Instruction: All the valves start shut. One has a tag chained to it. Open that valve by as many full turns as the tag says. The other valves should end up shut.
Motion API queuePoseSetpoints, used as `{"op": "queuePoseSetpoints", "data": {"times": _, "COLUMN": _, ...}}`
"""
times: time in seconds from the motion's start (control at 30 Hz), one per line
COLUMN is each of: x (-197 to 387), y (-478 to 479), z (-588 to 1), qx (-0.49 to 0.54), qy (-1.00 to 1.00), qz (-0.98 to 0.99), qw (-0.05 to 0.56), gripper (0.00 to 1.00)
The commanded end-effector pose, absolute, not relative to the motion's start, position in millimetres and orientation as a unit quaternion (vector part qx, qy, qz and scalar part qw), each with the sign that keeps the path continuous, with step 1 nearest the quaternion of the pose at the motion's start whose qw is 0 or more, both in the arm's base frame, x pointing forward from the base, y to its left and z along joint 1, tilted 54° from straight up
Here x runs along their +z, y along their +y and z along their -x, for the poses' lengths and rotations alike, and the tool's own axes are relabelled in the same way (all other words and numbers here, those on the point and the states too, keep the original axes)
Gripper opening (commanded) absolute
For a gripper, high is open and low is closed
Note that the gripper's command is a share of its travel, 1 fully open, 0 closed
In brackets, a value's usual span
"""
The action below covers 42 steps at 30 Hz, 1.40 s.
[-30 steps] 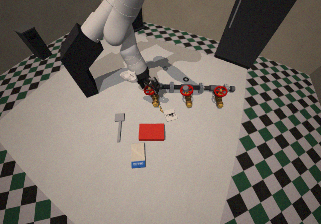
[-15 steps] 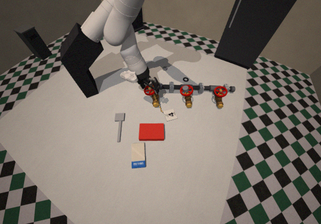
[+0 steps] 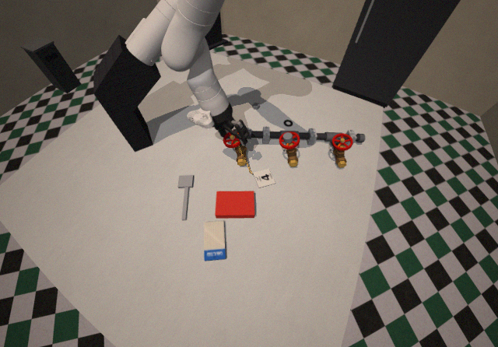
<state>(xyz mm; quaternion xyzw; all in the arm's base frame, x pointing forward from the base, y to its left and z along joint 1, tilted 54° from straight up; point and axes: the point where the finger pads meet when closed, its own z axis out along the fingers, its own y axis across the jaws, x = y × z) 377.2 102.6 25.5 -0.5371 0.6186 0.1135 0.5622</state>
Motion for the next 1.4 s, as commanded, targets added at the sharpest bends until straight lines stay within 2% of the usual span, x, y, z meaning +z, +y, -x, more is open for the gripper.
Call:
{"op": "queuePoseSetpoints", "data": {"times": 0.0, "x": 25.8, "y": 102.9, "z": -376.2, "qx": 0.125, "qy": 0.629, "qz": 0.525, "qw": 0.56, "gripper": 1.0}}
{"op": "queuePoseSetpoints", "data": {"times": 0.93, "x": 25.6, "y": 102.6, "z": -376.6, "qx": 0.253, "qy": 0.735, "qz": 0.362, "qw": 0.515, "gripper": 1.0}}
{"op": "queuePoseSetpoints", "data": {"times": 1.37, "x": 25.1, "y": 102.0, "z": -377.5, "qx": 0.354, "qy": 0.795, "qz": 0.199, "qw": 0.45, "gripper": 1.0}}
